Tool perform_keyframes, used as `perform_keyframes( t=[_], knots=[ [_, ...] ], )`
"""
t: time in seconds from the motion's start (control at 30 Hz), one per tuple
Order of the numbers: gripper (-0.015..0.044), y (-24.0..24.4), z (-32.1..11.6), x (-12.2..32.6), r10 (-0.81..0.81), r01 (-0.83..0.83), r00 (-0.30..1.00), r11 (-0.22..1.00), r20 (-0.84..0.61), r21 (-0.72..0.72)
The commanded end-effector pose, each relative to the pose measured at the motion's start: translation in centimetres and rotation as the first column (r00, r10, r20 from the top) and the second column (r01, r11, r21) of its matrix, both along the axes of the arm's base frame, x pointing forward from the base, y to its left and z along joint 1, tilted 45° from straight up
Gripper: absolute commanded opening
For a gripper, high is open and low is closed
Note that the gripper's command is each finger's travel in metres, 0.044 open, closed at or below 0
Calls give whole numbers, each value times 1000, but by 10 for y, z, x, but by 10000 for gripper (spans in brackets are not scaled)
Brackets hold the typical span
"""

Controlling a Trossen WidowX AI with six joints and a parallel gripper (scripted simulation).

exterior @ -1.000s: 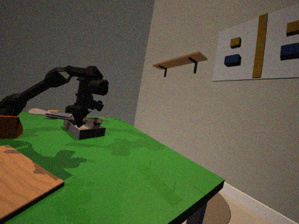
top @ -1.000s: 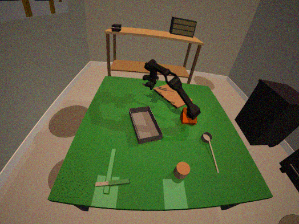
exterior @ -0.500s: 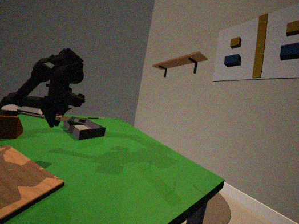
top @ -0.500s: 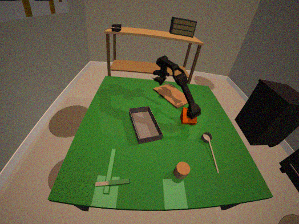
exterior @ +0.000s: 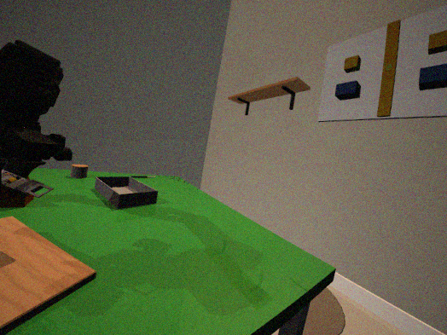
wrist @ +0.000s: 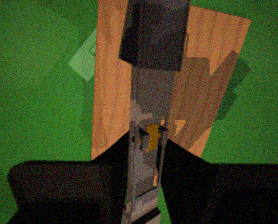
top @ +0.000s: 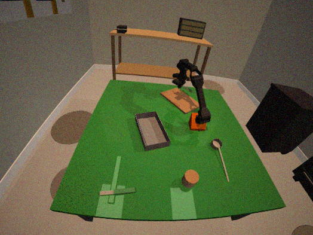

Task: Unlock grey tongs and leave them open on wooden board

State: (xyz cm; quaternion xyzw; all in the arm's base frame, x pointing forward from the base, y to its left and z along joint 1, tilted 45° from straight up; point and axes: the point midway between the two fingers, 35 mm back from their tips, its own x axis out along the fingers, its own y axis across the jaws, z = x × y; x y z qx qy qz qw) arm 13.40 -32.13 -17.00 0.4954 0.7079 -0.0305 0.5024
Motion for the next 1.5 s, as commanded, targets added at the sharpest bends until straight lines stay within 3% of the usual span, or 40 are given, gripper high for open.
perform_keyframes(
  t=[0.0,0.43,1.47],
  knots=[
    [-150,-3,-7,-28,-45,45,998,999,-46,4],
    [-150,-6,-13,-44,-98,97,994,995,-52,-25],
    [-150,-42,-4,-49,-318,395,914,840,252,-372]
  ],
)
